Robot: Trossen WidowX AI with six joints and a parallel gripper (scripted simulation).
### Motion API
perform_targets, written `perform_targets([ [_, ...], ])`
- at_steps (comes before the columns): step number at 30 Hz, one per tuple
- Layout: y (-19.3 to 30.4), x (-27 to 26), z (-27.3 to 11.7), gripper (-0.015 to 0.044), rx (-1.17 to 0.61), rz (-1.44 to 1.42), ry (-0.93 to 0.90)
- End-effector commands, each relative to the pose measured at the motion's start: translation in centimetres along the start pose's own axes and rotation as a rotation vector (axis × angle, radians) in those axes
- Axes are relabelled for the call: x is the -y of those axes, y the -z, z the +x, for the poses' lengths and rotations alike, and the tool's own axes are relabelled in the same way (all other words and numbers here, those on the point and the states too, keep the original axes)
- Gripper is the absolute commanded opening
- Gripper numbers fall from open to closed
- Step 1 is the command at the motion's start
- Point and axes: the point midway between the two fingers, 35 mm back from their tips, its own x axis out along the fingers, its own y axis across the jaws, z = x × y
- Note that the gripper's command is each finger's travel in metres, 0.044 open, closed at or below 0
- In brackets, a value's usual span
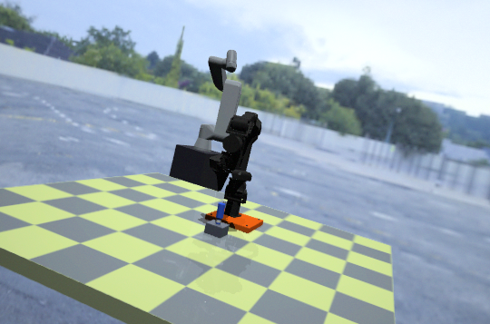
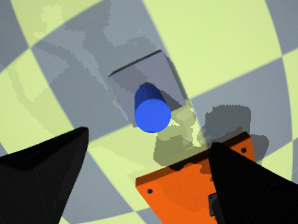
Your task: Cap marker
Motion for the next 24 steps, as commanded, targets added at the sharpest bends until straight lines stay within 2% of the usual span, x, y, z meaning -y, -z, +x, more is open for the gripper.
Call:
perform_targets([
  [1, 0.00, 0.14, 0.35, 0.0256, -0.003, -0.277, 0.001],
  [5, -0.05, 0.24, 0.70, 0.0151, -0.003, -0.567, 0.001],
  [11, -0.05, 0.24, 0.71, 0.0000, -0.003, -0.581, 0.001],
  [24, -0.05, 0.24, 1.19, 0.0000, -0.003, -0.581, 0.001],
])
